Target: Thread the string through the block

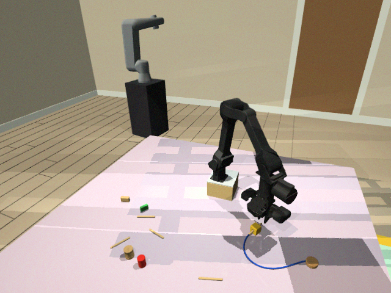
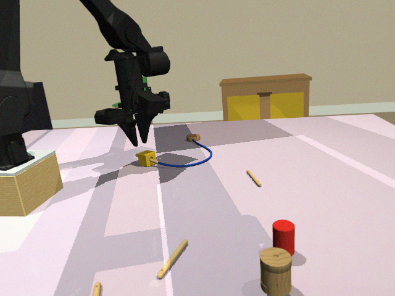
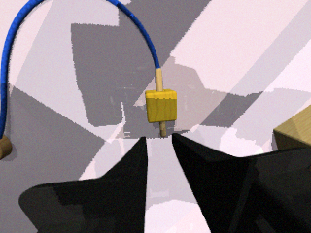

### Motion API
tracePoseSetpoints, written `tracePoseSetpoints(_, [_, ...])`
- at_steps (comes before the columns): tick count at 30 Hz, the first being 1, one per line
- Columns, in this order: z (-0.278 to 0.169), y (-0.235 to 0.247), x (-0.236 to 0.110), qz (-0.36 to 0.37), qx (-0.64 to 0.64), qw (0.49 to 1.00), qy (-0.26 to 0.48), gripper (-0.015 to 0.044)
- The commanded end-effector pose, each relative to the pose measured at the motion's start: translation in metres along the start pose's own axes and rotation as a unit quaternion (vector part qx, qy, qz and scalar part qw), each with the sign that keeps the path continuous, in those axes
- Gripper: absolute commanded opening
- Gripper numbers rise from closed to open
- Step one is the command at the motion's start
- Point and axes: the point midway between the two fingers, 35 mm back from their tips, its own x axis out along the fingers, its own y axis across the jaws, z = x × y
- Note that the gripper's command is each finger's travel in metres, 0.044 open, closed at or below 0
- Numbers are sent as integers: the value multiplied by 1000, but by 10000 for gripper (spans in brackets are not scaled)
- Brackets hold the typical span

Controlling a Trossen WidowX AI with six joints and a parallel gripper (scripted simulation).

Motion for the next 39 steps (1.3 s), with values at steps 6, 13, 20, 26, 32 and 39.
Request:
tracePoseSetpoints(6, [-1, -5, 18, -7, 1, 1000, 3, 121])
tracePoseSetpoints(13, [-2, -7, 30, -7, 1, 1000, 3, 121])
tracePoseSetpoints(20, [-2, -8, 33, -7, 1, 1000, 3, 121])
tracePoseSetpoints(26, [-2, -8, 33, -7, 1, 1000, 3, 121])
tracePoseSetpoints(32, [-1, -6, 32, -6, 2, 1000, 1, 95])
tracePoseSetpoints(39, [-1, -6, 32, -6, 2, 1000, 1, 0])
